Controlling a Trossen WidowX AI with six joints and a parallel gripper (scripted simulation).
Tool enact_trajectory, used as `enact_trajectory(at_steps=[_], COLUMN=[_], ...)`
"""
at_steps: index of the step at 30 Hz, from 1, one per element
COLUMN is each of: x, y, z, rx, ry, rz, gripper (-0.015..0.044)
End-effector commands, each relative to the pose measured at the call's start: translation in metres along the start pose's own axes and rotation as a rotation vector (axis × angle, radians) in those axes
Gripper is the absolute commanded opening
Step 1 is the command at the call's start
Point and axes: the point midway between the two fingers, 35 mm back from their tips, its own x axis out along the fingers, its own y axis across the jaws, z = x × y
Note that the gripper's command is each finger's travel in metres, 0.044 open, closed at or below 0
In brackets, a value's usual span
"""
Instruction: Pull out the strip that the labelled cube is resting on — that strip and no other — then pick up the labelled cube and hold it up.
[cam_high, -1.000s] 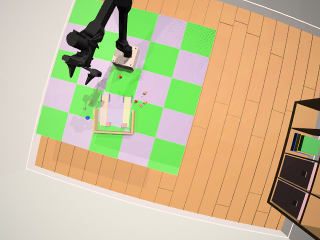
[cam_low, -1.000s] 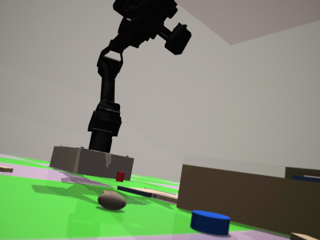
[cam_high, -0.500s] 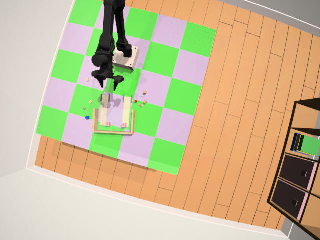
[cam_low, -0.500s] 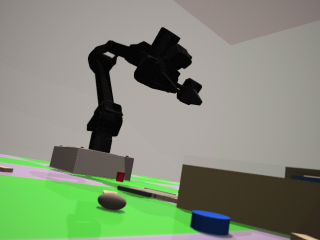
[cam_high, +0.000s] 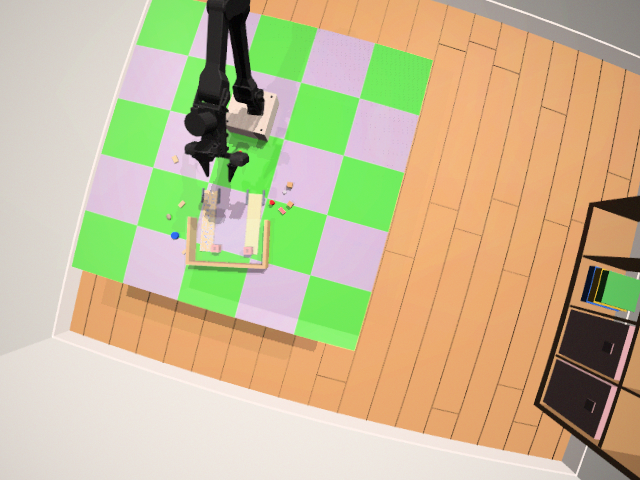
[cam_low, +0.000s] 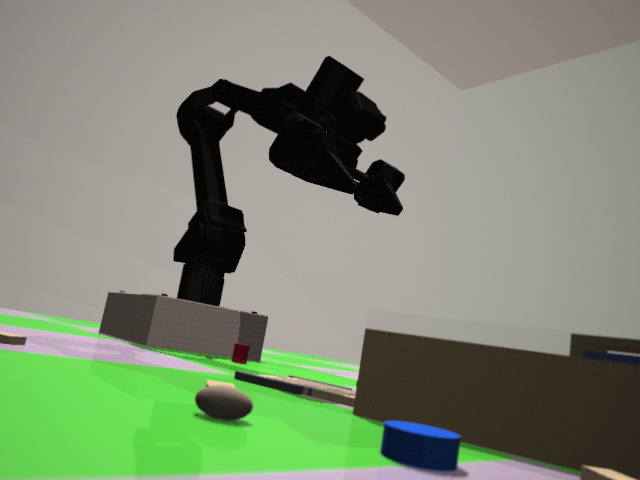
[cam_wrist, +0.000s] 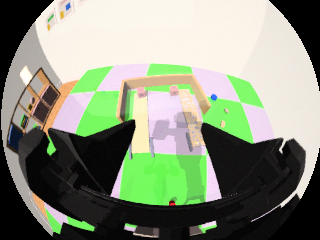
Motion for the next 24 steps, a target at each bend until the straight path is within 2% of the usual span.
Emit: enact_trajectory(at_steps=[1,12,19,24], x=[0.013,0.075,0.100,0.100], y=[0.006,0.044,0.070,0.071], z=[0.000,-0.026,-0.058,-0.060], rx=[-0.004,-0.102,-0.148,-0.148], ry=[0.098,0.614,0.915,0.925], rz=[0.013,0.074,0.085,0.084], gripper=[0.0295,0.0006,0.0000,0.0000])
